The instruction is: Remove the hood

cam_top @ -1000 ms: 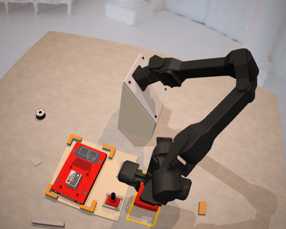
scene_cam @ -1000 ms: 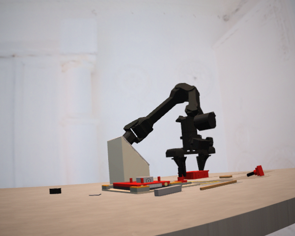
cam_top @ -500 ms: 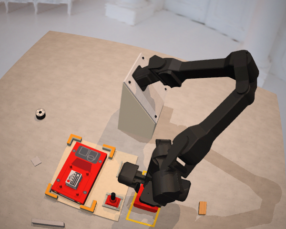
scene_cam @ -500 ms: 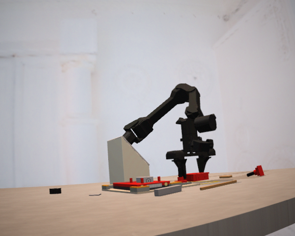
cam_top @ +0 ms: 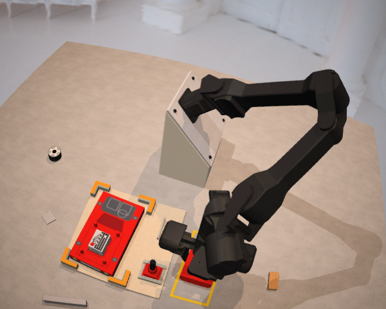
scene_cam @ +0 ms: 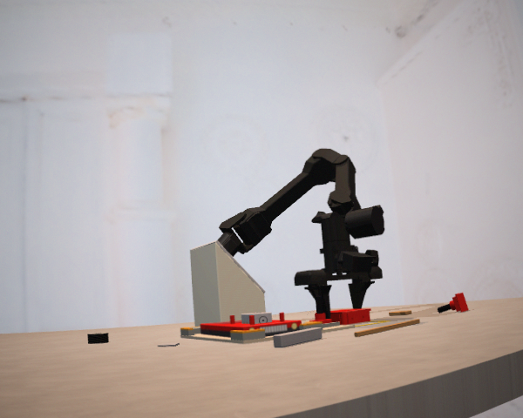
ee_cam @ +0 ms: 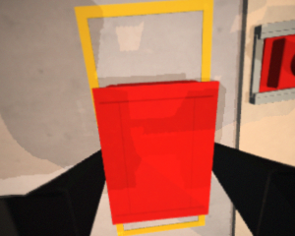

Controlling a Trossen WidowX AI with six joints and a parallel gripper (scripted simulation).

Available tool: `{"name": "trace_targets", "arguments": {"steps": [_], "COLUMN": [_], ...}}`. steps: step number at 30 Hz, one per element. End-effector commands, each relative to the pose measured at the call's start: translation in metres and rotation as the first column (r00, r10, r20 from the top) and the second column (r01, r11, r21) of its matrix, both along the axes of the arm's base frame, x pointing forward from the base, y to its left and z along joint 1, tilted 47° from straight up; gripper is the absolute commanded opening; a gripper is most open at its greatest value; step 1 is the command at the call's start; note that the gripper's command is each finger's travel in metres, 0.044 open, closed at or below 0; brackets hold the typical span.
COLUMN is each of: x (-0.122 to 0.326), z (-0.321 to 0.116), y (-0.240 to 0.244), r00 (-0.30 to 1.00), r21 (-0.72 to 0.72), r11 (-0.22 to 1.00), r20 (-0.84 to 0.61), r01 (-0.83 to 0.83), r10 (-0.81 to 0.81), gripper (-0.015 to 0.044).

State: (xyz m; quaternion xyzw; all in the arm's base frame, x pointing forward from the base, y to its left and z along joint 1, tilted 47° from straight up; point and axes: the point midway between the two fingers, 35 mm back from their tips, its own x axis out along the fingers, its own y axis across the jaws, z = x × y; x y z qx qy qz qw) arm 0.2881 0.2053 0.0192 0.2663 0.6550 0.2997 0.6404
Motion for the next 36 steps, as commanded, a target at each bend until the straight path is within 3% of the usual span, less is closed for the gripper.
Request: {"name": "trace_targets", "arguments": {"steps": [1,15,26,36], "x": [0.000,0.000,0.003,0.003], "z": [0.000,0.000,0.048,0.049], "y": [0.000,0.000,-0.053,-0.054], "r00": [1.000,1.000,1.000,1.000], "r21": [0.000,0.000,-0.002,-0.002], "r11": [1.000,1.000,1.000,1.000], "r20": [0.001,0.001,0.003,0.003], "r01": [0.000,0.000,0.002,0.002], "r10": [0.000,0.000,-0.002,-0.002], "gripper": [0.0079,0.0440,0.0440,0.0440]}}
